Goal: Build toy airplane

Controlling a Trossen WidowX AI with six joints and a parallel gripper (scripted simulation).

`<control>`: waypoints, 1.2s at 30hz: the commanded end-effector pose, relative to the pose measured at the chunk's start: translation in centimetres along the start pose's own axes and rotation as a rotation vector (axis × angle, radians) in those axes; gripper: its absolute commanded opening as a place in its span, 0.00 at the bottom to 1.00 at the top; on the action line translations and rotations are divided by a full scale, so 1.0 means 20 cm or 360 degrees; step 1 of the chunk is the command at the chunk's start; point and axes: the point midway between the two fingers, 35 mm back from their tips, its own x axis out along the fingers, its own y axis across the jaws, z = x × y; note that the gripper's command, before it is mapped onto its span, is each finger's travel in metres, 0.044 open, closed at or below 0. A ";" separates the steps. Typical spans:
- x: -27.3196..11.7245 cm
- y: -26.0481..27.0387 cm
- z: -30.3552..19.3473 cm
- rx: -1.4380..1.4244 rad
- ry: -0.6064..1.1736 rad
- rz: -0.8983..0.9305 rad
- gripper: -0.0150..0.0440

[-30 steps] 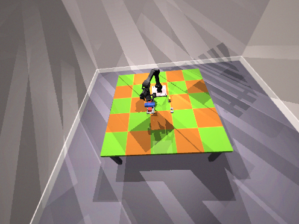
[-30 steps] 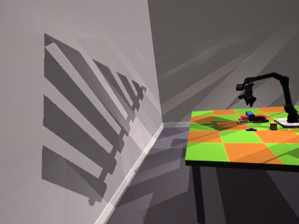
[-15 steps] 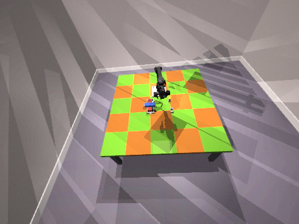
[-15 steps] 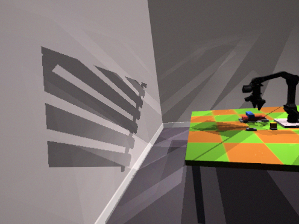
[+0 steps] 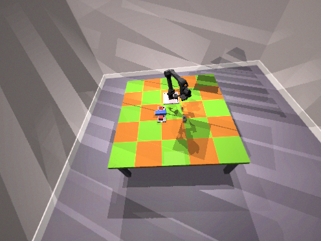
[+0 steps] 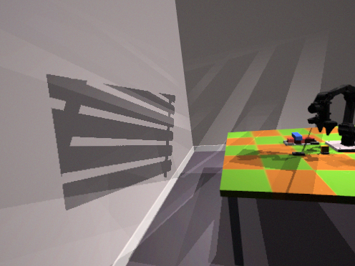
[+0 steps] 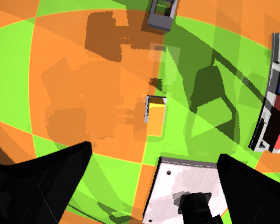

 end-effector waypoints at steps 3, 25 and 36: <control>0.23 0.00 -0.02 0.0015 0.0019 -0.0003 1.00; 0.43 0.00 -0.02 0.0015 0.0019 -0.0003 1.00; 0.52 0.00 -0.02 0.0015 0.0019 -0.0003 1.00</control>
